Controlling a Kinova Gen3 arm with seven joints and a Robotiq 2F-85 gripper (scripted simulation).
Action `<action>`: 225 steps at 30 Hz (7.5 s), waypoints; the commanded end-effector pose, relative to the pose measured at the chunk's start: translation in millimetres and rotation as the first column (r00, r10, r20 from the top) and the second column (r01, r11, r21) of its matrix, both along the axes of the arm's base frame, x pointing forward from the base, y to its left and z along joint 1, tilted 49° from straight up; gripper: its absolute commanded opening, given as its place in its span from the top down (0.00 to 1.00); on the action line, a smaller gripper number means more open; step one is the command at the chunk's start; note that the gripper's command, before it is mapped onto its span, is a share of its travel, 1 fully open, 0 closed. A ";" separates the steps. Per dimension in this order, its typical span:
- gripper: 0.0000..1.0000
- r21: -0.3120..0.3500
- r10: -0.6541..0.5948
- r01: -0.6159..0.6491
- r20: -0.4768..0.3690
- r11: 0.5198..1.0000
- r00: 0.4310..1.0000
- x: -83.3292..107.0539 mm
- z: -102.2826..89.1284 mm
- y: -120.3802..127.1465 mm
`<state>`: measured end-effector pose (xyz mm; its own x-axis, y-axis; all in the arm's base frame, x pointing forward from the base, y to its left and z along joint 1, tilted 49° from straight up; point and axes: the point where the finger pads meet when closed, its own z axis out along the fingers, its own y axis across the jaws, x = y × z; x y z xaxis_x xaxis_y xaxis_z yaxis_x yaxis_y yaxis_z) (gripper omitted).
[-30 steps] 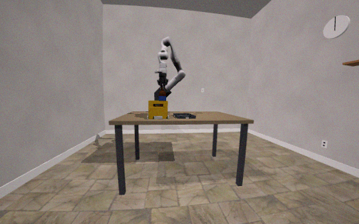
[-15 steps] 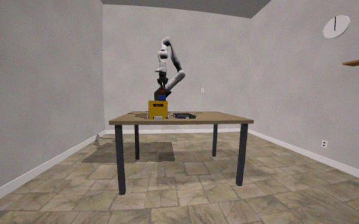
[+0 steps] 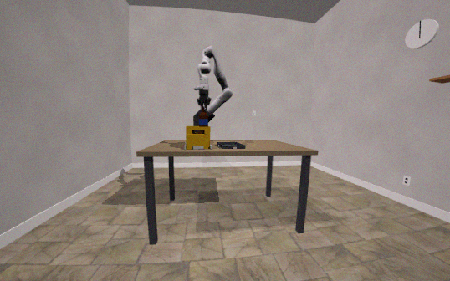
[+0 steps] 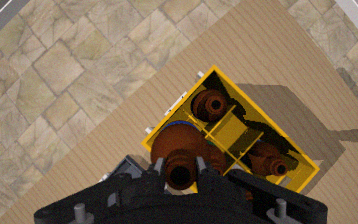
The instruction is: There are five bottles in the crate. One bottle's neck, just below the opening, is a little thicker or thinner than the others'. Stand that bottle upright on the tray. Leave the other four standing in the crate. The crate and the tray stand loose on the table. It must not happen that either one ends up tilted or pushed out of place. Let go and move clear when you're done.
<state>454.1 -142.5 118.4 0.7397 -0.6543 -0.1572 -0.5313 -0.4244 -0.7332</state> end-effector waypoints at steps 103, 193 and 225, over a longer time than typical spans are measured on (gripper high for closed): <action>1.00 0.000 -0.001 0.001 0.000 1.000 1.000 -8.7 14.6 -14.0; 1.00 0.000 0.004 -0.004 -0.001 1.000 1.000 -45.7 59.8 59.8; 1.00 0.001 0.002 -0.002 0.003 1.000 1.000 -73.4 97.9 118.2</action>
